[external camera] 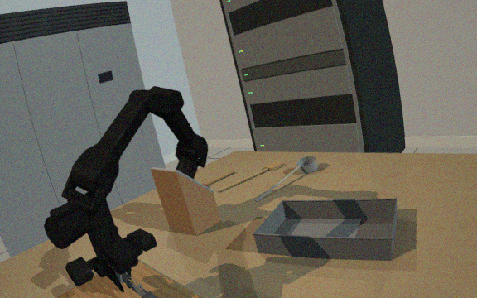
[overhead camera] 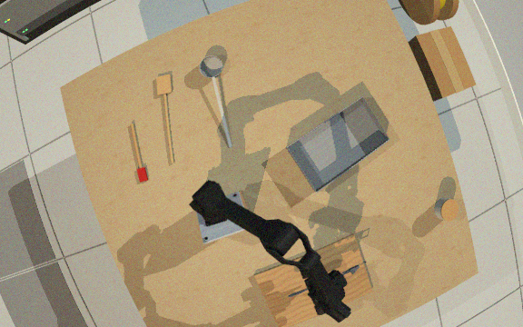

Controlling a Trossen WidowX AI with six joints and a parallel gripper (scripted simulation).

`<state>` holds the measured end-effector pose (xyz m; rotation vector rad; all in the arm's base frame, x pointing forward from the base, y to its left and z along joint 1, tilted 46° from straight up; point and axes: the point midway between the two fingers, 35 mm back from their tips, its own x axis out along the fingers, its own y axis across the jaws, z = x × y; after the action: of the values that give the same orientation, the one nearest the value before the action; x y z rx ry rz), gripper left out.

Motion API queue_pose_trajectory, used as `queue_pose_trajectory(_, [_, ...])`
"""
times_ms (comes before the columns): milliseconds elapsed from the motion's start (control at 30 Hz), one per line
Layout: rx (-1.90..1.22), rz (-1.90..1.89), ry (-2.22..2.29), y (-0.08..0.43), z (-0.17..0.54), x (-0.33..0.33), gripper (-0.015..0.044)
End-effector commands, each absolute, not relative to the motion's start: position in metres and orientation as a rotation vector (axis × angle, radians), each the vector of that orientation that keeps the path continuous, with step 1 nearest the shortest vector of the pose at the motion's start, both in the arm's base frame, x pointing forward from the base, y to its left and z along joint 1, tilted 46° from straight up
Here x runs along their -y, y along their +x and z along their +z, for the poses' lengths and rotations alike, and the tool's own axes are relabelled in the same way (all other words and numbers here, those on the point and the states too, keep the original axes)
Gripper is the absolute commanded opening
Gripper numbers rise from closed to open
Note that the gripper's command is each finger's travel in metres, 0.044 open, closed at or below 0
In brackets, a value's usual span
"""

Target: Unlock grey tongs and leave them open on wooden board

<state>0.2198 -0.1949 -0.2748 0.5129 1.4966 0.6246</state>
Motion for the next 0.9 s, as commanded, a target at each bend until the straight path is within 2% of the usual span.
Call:
queue_pose_trajectory(0, [-1.496,0.625,0.512,0.22,-0.275,0.195,-0.0019])
queue_pose_trajectory(567, [-1.496,0.625,0.512,0.22,-0.275,0.195,0.0427])
queue_pose_trajectory(733, [-1.496,0.626,0.513,0.221,-0.268,0.196,0.044])
queue_pose_trajectory(867, [-1.493,0.634,0.52,0.224,-0.228,0.196,0.044])
